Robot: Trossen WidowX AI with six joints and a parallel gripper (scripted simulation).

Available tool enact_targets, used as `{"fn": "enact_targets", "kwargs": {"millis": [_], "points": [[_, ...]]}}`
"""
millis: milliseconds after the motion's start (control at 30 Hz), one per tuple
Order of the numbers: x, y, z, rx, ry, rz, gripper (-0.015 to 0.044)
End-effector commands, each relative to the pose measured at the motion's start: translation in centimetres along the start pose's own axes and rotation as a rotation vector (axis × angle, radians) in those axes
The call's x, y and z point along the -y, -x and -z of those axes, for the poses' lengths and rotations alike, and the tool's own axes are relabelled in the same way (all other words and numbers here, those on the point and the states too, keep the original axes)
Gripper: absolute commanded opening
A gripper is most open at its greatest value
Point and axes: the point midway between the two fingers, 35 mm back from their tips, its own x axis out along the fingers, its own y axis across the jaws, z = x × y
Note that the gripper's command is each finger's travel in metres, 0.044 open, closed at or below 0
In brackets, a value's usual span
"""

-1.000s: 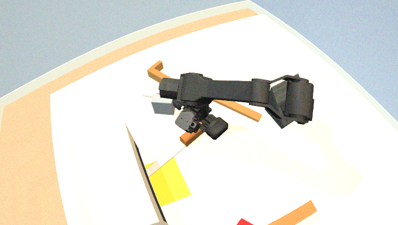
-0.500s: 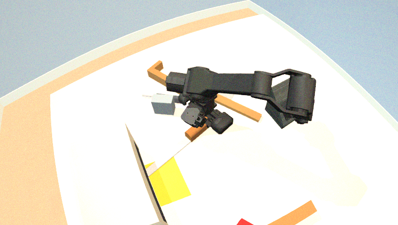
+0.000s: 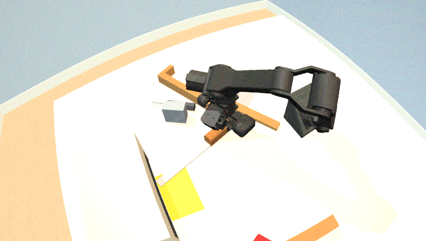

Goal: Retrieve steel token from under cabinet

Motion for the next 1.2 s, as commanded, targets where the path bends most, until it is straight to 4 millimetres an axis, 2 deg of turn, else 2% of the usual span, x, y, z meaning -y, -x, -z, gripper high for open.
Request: {"fn": "enact_targets", "kwargs": {"millis": [0,167,300,667,900,1000,1100,1167], "points": [[0.0,-0.1,0.8,-0.001,-0.001,-0.003,0.0],[0.1,-0.1,1.7,-0.002,-0.002,-0.003,0.0],[0.2,0.0,1.4,0.0,-0.003,0.0,0.0],[0.9,0.3,2.1,-0.002,-0.001,-0.002,0.0],[0.7,0.2,2.1,-0.003,-0.002,-0.004,0.0184],[0.7,0.2,2.1,-0.003,-0.002,-0.003,0.02],[0.7,0.2,2.1,-0.003,-0.002,-0.003,0.027],[0.7,0.2,2.1,-0.002,-0.002,-0.002,0.027]]}}
